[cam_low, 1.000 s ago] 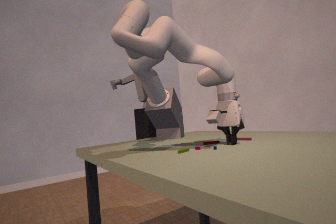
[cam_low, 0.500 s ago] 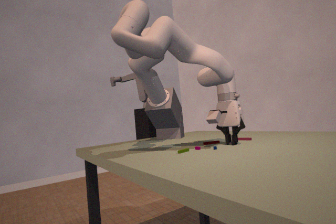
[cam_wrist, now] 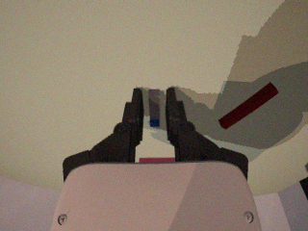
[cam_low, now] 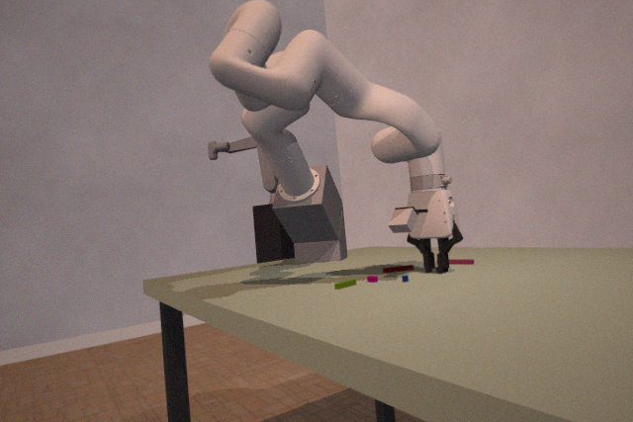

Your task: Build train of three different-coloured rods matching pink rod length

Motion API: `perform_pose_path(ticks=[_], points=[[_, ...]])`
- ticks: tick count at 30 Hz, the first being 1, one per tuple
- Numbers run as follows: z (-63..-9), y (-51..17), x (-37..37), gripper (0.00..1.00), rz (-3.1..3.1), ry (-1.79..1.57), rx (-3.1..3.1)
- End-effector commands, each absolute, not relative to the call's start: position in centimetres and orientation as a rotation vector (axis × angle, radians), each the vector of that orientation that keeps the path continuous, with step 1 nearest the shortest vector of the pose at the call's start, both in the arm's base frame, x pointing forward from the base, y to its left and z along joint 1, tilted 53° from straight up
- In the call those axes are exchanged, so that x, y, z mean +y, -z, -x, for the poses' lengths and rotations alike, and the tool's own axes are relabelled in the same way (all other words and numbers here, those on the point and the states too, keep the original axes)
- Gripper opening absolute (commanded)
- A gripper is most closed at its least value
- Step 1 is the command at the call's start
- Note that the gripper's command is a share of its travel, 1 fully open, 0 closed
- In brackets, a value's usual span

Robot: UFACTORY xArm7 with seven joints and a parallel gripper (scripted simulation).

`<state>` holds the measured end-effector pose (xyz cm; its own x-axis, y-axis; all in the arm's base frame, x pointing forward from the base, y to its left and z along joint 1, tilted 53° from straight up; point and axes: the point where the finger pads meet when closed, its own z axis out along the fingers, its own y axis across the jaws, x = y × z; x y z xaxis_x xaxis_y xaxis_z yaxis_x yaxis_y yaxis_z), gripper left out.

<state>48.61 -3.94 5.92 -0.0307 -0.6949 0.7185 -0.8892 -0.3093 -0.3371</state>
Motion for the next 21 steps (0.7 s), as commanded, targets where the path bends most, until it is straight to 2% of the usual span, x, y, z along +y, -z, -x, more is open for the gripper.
perform_pose_path(ticks=[1, 21], points=[[-48.6, -6.1, -3.6, 0.24, -2.019, -1.257, -1.690], [-45.1, -10.7, 1.3, 0.24, -2.019, -1.257, -1.690]])
